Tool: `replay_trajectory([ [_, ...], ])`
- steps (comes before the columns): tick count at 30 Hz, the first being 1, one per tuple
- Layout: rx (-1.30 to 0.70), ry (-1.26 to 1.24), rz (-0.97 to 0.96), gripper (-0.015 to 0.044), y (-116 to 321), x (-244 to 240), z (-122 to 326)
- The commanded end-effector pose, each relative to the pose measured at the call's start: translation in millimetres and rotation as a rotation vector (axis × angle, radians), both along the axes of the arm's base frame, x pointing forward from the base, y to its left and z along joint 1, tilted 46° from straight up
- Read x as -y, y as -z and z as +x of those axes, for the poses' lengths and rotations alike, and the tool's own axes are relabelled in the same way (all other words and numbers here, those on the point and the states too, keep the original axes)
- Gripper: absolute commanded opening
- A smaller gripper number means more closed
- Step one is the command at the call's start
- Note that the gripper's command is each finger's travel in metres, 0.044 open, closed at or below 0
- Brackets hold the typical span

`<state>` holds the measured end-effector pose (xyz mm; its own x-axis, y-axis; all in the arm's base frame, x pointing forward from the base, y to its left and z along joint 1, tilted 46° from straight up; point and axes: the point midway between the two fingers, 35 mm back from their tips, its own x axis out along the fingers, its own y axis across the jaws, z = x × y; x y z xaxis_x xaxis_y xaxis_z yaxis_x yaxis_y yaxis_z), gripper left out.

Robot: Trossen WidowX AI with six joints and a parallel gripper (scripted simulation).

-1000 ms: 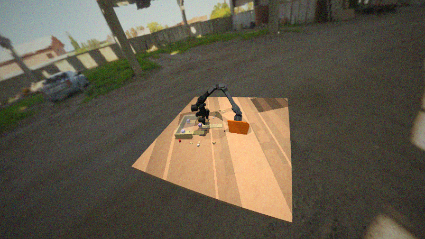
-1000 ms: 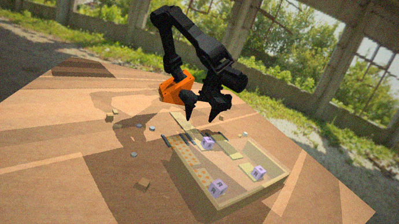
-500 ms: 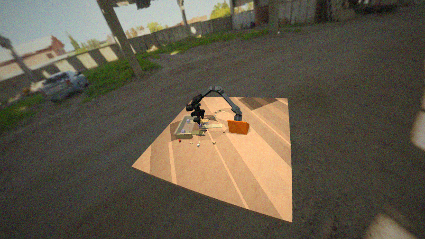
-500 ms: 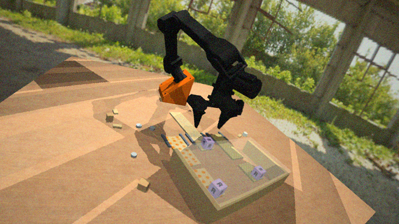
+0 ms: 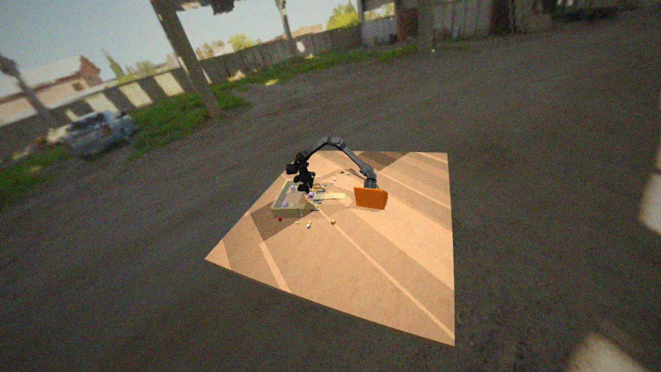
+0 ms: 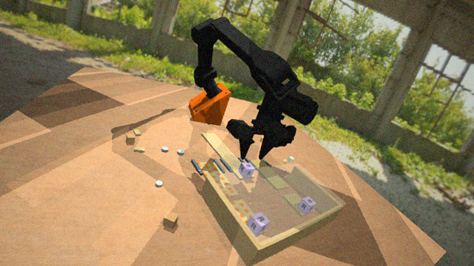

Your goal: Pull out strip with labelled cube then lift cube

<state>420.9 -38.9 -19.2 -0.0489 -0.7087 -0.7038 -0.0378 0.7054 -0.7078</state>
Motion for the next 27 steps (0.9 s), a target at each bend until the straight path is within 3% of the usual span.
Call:
replay_trajectory([
  [1, -0.007, -0.001, -0.005, 0.0250, 7, 7, 0],
  [27, -0.008, -0.001, -0.008, 0.0250, 34, 35, -3],
])
